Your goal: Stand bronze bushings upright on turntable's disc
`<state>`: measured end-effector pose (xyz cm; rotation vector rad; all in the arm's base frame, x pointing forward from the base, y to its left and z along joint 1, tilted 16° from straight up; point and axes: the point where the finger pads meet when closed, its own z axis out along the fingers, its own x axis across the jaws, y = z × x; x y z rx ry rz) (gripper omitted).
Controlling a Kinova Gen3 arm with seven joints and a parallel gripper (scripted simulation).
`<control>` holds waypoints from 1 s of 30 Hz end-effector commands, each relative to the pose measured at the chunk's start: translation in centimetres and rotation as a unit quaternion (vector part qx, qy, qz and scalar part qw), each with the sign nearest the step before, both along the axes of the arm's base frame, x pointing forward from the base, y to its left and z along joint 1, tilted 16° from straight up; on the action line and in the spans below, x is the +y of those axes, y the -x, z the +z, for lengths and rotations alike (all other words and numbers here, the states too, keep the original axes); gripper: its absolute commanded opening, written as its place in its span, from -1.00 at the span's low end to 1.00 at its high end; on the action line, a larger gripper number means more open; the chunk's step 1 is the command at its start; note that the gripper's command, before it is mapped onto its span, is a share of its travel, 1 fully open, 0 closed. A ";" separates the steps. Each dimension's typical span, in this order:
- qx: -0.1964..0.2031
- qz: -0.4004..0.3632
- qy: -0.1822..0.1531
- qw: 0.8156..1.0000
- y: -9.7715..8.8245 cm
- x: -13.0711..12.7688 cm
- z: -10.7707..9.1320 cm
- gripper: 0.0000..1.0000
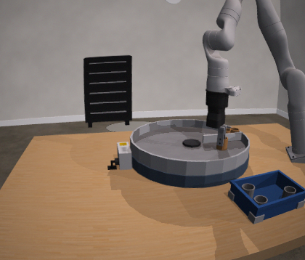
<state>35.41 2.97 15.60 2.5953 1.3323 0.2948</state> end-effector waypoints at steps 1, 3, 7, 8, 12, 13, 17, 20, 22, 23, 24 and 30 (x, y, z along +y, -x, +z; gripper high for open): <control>-0.001 0.000 0.000 1.000 0.0 0.0 0.0 -1.00; -0.001 0.000 0.000 1.000 0.0 0.0 0.0 -0.25; -0.001 0.000 0.000 1.000 0.0 0.0 0.0 -0.25; -0.001 0.000 0.000 1.000 0.0 0.0 0.0 -0.25; -0.001 0.000 0.000 1.000 0.0 0.0 0.0 -0.25; -0.001 0.000 0.000 1.000 0.0 0.0 0.0 -0.25; -0.001 0.000 0.000 1.000 0.0 0.0 0.0 -0.25; -0.001 0.000 0.000 1.000 0.0 0.0 0.0 -0.25; -0.001 0.000 0.000 1.000 0.0 0.0 0.0 -0.25; -0.001 0.000 0.000 1.000 0.0 0.0 0.0 -0.25; -0.001 0.000 0.000 1.000 0.0 0.0 0.0 -0.25; -0.001 0.000 0.000 1.000 0.0 0.0 0.0 -0.25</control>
